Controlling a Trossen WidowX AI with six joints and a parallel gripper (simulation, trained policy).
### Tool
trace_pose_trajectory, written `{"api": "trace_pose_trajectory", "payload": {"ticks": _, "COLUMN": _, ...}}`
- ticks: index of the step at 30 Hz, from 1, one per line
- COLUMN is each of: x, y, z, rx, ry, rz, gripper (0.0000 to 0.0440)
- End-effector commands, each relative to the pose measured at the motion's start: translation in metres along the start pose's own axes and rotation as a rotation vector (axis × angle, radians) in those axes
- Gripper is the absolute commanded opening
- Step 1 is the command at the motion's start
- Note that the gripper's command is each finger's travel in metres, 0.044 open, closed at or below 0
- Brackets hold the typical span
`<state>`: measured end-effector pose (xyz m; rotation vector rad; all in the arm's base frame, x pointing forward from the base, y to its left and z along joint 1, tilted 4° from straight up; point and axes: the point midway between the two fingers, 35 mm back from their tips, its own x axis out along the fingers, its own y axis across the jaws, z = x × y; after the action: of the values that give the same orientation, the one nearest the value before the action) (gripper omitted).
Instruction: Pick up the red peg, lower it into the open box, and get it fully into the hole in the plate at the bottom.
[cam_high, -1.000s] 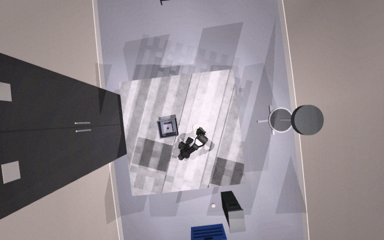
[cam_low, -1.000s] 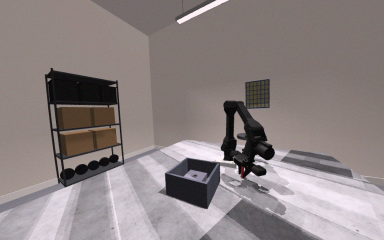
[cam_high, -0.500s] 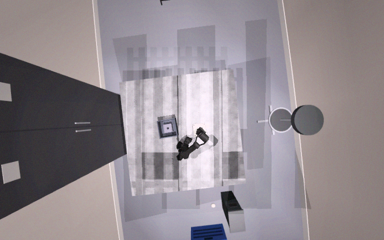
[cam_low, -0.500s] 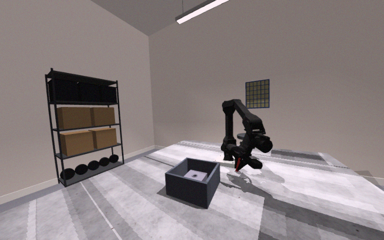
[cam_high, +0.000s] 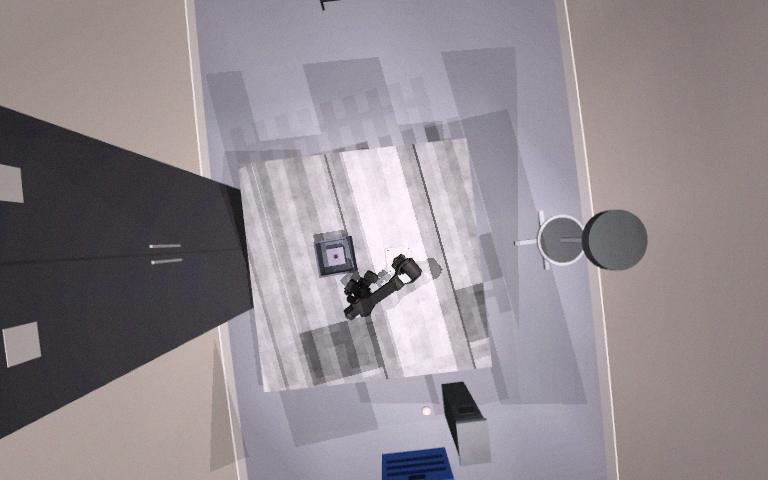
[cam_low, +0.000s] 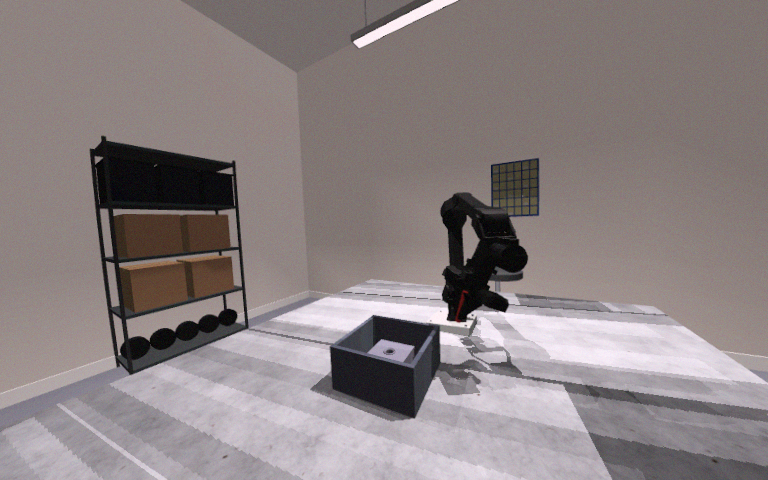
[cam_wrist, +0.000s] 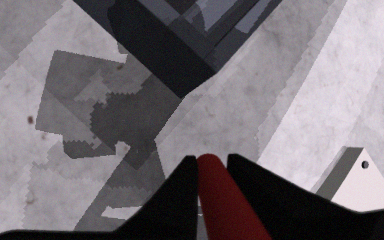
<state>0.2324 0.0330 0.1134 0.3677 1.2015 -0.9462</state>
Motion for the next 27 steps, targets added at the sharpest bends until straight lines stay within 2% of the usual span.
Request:
{"api": "trace_pose_trajectory", "payload": {"ticks": 1, "x": -0.003, "y": -0.002, "z": 0.02, "rx": 0.052, "ry": -0.025, "rz": 0.007, "gripper": 0.0}}
{"api": "trace_pose_trajectory", "payload": {"ticks": 12, "x": 0.008, "y": -0.008, "z": 0.072, "rx": 0.19, "ry": -0.056, "rz": 0.013, "gripper": 0.0}}
{"api": "trace_pose_trajectory", "payload": {"ticks": 27, "x": 0.049, "y": -0.014, "z": 0.132, "rx": 0.251, "ry": -0.054, "rz": 0.031, "gripper": 0.0}}
